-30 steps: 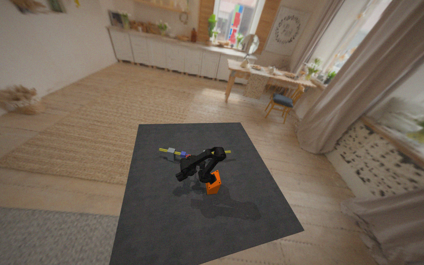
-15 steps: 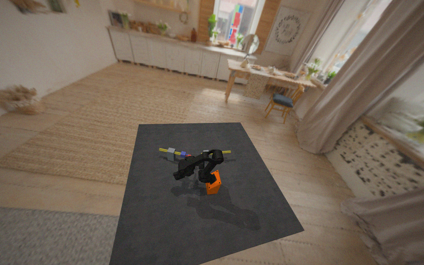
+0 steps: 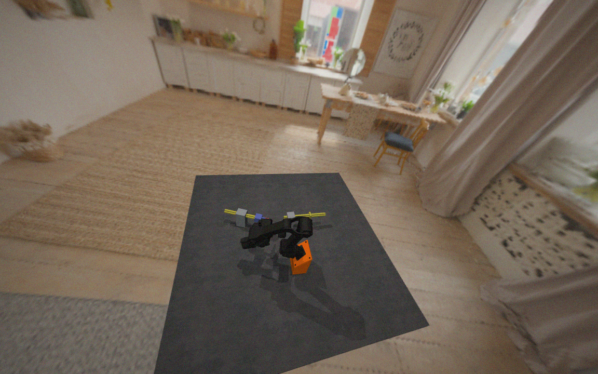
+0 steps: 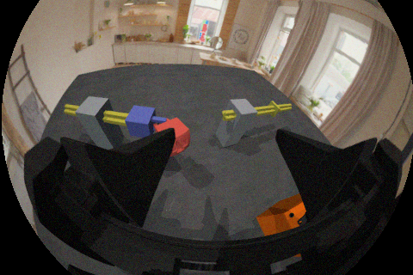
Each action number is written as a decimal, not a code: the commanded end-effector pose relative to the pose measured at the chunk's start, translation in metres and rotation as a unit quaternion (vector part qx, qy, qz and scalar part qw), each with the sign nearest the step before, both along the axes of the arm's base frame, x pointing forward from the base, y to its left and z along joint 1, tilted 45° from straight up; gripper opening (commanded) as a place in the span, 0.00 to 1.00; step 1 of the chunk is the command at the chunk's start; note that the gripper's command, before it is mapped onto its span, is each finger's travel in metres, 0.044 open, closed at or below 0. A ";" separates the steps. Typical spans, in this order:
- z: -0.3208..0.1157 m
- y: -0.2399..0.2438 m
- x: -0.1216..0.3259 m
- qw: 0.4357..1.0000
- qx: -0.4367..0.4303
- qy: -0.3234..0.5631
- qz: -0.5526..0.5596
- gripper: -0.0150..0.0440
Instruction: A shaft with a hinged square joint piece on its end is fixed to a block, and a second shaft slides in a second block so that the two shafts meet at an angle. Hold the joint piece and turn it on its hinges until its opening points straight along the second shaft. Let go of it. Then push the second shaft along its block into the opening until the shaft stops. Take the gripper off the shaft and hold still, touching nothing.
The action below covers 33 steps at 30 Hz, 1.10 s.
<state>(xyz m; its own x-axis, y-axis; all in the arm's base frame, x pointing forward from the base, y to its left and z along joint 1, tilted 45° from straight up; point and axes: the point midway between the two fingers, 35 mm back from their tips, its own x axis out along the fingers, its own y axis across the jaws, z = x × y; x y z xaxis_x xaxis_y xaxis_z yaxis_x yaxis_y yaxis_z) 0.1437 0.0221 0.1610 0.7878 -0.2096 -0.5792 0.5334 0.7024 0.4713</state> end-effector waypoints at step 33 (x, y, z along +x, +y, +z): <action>-0.018 -0.008 -0.001 0.957 0.121 0.168 -0.203 1.00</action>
<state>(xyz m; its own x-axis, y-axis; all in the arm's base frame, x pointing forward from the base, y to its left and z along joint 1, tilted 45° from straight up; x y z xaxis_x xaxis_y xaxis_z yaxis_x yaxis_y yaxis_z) 0.1437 0.0141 0.1436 0.4698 -0.2921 -0.8330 0.8636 0.3475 0.3652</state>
